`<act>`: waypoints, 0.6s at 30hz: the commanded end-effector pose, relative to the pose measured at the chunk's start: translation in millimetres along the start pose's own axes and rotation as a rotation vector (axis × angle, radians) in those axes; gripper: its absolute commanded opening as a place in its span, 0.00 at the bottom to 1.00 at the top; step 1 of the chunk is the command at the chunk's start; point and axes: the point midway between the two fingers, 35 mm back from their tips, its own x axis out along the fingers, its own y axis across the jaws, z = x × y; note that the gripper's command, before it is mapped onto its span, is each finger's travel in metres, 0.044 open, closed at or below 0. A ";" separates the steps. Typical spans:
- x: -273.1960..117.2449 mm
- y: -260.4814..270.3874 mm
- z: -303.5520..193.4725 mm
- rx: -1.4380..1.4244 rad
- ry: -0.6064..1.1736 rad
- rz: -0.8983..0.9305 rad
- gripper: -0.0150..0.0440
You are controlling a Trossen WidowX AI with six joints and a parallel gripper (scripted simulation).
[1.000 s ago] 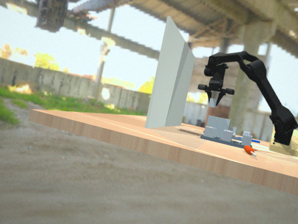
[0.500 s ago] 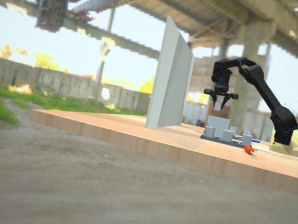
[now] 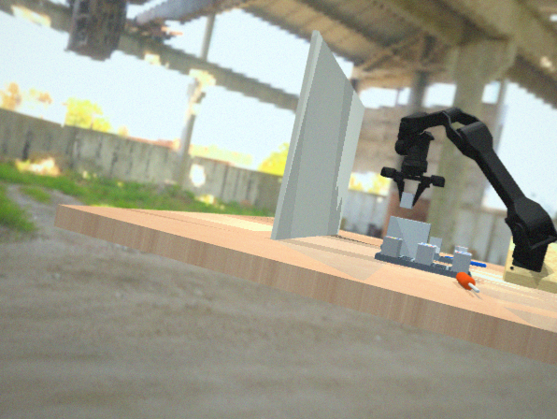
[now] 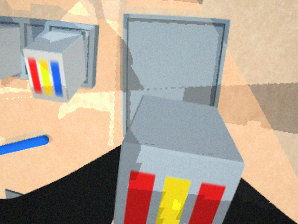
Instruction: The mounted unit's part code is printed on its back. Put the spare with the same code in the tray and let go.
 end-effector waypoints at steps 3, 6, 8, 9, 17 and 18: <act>3.9 -0.5 -0.7 0.002 0.001 -0.001 0.25; 6.0 -0.8 -0.9 0.002 0.001 -0.001 0.25; 7.4 -1.1 -1.0 0.002 0.001 -0.001 0.25; 8.1 -1.2 -1.1 0.002 0.001 -0.001 0.25; 13.8 -2.0 -1.7 0.002 0.001 -0.001 0.25; 14.5 -2.1 -1.7 0.002 0.001 -0.001 0.25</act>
